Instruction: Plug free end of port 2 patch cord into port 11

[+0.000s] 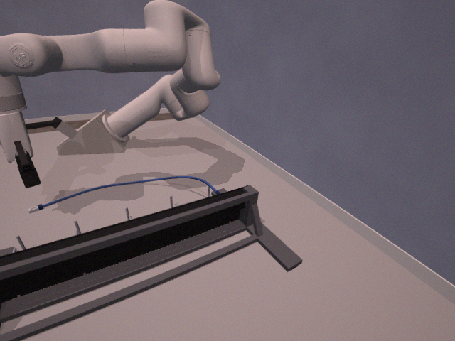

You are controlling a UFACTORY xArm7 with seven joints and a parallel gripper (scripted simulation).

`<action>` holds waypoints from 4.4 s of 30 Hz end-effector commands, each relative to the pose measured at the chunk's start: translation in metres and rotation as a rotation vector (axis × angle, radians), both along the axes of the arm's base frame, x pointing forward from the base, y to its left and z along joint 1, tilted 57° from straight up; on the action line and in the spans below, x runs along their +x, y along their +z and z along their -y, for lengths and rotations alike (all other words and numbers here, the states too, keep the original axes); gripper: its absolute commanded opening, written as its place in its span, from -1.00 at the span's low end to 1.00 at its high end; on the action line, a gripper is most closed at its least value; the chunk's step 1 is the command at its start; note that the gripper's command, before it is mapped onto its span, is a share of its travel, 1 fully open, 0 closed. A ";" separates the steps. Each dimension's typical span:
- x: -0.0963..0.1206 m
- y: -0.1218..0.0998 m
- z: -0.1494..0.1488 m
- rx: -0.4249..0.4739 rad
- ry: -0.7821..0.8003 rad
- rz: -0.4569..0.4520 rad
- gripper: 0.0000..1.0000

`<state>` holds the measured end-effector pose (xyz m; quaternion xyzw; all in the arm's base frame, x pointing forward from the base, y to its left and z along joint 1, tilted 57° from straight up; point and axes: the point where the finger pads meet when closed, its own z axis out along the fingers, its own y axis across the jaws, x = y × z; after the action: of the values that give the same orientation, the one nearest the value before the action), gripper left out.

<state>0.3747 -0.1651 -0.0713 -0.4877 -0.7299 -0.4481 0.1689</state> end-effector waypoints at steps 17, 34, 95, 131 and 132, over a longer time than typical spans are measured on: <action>0.001 -0.002 -0.001 -0.004 -0.003 0.001 -0.25; 0.005 -0.015 -0.021 -0.004 -0.003 0.001 -0.25; 0.013 -0.037 -0.051 -0.004 -0.003 0.001 -0.25; 0.014 -0.038 -0.052 -0.004 -0.003 0.001 -0.25; 0.014 -0.038 -0.053 -0.004 -0.003 0.001 -0.25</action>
<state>0.3883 -0.1105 -0.1091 -0.4876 -0.7300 -0.4481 0.1690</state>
